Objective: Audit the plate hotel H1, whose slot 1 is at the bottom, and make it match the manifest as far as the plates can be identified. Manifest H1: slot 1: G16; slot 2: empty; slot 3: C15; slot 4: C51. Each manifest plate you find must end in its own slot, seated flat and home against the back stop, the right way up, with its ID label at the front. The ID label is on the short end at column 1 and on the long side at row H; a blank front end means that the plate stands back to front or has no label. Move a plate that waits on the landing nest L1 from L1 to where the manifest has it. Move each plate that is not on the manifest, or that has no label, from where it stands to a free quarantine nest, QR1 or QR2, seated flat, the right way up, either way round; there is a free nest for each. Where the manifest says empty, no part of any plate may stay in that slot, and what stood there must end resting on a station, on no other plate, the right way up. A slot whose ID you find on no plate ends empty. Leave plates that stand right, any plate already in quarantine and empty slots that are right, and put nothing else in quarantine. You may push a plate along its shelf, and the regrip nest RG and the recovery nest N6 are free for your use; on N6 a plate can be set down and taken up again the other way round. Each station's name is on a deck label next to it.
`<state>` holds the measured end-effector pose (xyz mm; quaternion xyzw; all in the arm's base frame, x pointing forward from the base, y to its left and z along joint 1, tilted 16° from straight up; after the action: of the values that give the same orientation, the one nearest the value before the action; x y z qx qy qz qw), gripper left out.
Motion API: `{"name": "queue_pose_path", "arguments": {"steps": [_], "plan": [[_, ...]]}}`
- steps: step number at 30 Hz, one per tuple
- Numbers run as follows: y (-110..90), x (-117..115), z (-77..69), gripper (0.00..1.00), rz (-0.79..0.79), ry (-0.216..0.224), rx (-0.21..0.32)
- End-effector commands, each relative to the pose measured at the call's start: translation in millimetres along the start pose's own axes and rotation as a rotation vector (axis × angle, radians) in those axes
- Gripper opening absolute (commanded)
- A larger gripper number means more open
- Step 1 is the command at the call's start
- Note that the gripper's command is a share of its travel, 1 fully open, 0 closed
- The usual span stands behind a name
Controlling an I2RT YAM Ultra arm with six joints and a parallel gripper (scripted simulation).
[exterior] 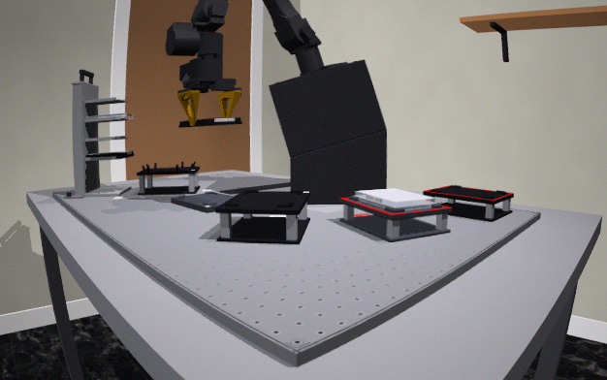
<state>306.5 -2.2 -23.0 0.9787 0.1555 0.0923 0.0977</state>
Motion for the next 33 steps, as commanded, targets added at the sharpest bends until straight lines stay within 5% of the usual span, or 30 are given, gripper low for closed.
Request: {"name": "queue_pose_path", "arguments": {"steps": [1, 33], "plan": [[2, 7, 5.2, 0.86, -0.001, 0.025, -0.010], [2, 9, 80.0, 0.86, -0.001, 0.025, -0.011]]}}
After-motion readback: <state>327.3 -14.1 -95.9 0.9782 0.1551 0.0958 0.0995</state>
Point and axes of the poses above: the point where the finger pads meet when closed, its own z axis out along the fingers, its own x axis across the jaws, y = z × x, the point moved 2 cm from there along -z, back along the fingers, and after that the axes turned 10 degrees about -z, right-handed, at the moved point
